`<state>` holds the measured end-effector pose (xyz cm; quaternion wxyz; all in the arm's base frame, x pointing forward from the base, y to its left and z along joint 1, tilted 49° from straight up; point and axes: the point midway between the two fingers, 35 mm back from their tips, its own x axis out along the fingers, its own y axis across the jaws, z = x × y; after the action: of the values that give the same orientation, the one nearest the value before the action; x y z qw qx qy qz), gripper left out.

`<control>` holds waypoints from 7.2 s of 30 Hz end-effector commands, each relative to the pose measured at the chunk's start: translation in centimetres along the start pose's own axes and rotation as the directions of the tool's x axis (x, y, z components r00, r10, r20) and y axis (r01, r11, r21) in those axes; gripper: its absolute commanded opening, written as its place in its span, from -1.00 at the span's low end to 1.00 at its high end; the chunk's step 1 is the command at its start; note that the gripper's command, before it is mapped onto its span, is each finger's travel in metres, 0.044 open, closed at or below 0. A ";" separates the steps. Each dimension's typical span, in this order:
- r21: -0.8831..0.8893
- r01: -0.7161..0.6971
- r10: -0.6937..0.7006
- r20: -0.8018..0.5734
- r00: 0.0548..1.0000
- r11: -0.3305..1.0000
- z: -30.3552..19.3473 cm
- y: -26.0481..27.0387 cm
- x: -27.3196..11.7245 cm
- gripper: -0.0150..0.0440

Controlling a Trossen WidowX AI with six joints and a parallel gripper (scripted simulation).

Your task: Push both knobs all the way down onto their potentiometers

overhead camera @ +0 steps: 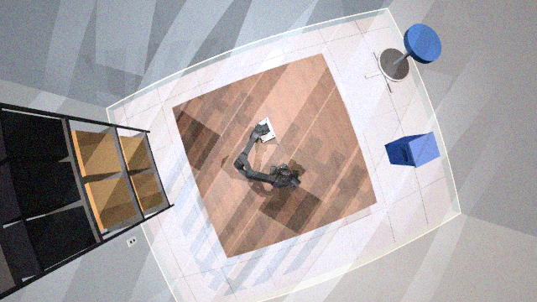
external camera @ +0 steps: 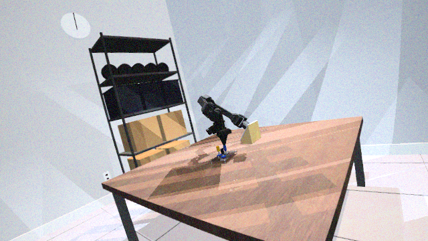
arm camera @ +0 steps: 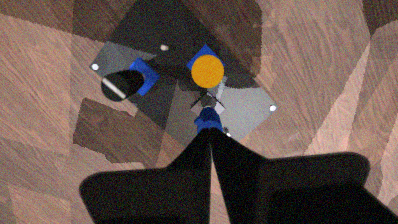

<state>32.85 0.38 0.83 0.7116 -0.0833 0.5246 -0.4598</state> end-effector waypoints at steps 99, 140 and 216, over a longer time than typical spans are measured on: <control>0.027 0.028 -0.027 -0.017 0.999 0.999 0.4 -0.2 3.2 -0.49; 0.026 0.026 -0.025 -0.019 1.000 0.999 0.4 0.0 0.0 -0.49; 0.996 0.020 -0.023 -0.018 1.000 0.081 4.2 5.6 -2.8 -0.49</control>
<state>39.35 4.17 1.22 0.5710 0.4136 0.0721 -0.7055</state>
